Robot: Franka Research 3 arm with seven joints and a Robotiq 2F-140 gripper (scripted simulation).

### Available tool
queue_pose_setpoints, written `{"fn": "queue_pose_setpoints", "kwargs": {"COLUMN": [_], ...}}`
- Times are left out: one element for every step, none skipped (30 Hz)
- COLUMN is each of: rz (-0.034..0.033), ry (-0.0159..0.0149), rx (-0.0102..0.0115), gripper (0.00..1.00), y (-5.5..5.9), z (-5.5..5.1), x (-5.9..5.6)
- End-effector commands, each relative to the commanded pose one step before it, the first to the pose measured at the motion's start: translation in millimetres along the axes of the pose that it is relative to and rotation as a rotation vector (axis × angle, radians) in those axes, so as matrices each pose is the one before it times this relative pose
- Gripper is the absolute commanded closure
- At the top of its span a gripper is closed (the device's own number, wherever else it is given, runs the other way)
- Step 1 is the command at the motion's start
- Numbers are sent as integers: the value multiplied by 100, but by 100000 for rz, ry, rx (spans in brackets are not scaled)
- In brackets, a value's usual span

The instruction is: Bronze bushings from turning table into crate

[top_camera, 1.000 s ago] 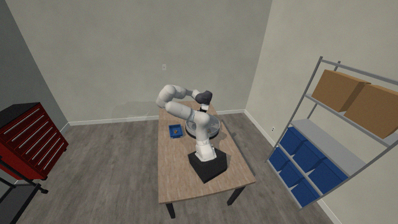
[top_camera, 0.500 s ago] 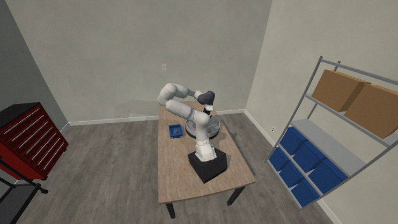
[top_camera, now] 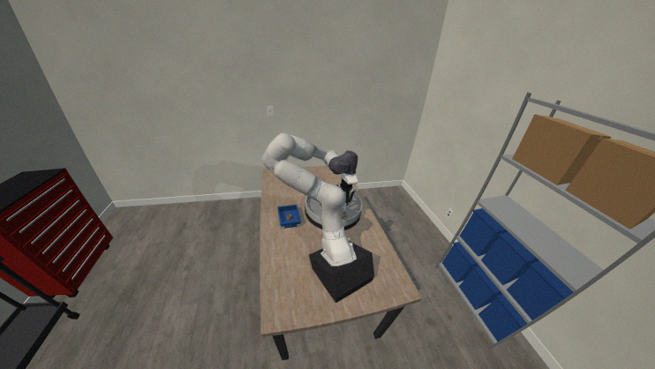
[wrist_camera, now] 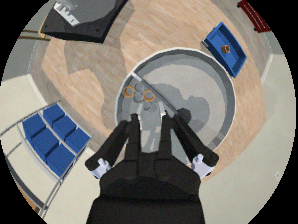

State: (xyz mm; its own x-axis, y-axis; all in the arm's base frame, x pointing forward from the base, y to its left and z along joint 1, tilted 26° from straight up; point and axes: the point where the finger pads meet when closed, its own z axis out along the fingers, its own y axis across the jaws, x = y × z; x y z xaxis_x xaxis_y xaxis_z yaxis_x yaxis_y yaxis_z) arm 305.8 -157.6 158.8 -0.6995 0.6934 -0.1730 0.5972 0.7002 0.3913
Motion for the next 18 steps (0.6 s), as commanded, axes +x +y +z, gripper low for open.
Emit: {"fn": "queue_pose_setpoints", "kwargs": {"rz": [-13923,-265,-132,-45,-6,0,0,0,0,0,0,0,0,0,0,0,0,0], "ry": [-3862,-131,-65,-22,-3,0,0,0,0,0,0,0,0,0,0,0,0,0], "rx": [1033,115,58,19,3,0,0,0,0,0,0,0,0,0,0,0,0,0], "gripper": [76,76,76,76,76,76,76,76,76,76,76,76,76,76,76,76,76,76], "y": [-1444,-89,-44,-15,-2,0,0,0,0,0,0,0,0,0,0,0,0,0], "z": [-78,-2,-1,0,0,0,0,0,0,0,0,0,0,0,0,0,0,0], "x": [-1145,-26,-13,-4,-1,0,0,0,0,0,0,0,0,0,0,0,0,0]}}
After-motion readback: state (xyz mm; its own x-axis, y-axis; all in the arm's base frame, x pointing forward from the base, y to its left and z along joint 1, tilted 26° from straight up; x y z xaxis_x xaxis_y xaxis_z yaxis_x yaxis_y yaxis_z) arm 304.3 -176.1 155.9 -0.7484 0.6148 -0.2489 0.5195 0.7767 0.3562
